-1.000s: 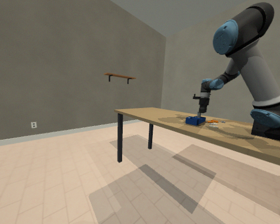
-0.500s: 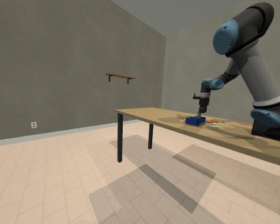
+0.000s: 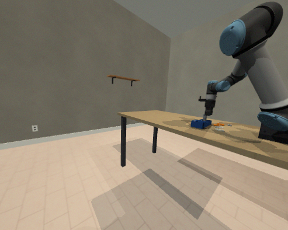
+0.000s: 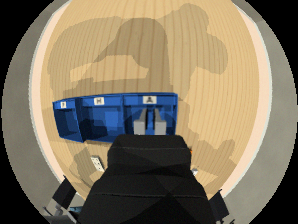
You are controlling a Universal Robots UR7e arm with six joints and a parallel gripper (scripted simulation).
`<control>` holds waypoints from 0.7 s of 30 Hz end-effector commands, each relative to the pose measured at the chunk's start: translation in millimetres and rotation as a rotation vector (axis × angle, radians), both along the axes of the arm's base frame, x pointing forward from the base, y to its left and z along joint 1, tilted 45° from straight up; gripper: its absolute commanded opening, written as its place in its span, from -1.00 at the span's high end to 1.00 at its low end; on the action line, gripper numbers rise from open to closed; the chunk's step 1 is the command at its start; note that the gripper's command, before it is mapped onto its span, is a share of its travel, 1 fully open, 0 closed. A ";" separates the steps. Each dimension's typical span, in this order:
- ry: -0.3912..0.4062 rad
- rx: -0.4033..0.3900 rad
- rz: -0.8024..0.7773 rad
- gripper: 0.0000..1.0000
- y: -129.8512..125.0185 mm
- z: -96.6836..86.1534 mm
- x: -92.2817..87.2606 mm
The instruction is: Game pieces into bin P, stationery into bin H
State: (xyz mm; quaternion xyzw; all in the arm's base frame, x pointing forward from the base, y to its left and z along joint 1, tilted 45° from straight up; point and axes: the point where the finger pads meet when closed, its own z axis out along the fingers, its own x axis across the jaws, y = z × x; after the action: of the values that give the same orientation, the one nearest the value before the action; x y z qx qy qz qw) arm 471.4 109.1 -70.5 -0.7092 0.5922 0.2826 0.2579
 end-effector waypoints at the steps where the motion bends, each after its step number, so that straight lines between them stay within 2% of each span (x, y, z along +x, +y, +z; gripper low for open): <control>1: -0.001 -0.001 -0.001 0.39 -5.5 5.2 1.2; 21: -0.001 -0.001 -0.001 0.39 -21.8 21.7 3.4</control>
State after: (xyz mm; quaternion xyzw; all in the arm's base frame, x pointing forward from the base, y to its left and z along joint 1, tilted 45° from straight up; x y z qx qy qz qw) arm 473.9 92.5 -53.8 -0.7093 0.5923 0.2820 0.2581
